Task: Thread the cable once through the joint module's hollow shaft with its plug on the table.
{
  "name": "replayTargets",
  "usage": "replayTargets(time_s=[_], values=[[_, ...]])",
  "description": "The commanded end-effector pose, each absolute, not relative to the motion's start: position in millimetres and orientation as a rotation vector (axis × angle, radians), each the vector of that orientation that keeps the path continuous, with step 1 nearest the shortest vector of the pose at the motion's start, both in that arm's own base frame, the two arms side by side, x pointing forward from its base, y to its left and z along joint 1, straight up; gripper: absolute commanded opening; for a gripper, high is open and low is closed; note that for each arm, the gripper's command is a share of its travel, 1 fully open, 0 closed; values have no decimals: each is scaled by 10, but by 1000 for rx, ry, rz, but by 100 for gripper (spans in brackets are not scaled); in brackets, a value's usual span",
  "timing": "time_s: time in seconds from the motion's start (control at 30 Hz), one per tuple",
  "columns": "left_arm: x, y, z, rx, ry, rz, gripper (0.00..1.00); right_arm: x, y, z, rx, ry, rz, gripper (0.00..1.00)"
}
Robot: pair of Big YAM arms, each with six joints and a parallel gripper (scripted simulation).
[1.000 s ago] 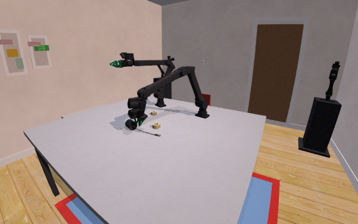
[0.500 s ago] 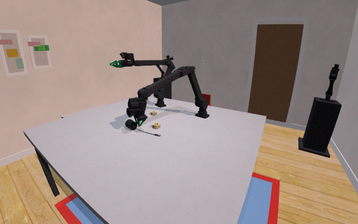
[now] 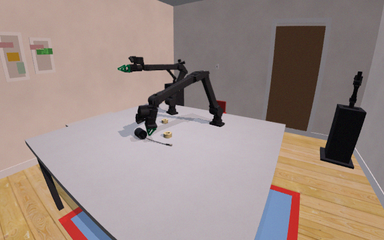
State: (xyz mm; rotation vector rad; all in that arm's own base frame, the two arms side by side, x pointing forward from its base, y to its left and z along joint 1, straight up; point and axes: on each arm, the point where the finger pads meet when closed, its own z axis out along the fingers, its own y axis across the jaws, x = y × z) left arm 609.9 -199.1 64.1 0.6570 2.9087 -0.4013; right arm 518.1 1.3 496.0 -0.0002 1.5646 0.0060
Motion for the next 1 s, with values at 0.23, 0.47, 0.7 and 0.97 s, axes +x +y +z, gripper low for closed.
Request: replayTargets(time_s=[0.23, 0.47, 0.7, 0.97], values=[[6036, -1910, 690, 987, 2791, -377, 32, 5195, 53, 5450, 0, 1477, 16, 100], [6116, -1897, 798, 1192, 2644, -334, 32, 5195, 53, 5450, 0, 1477, 16, 100], [6106, -1880, 788, 1368, 2548, -310, 32, 5195, 53, 5450, 0, 1477, 16, 100], [6097, -1860, 688, 1561, 2431, -286, 32, 5195, 53, 5450, 0, 1477, 16, 100]])
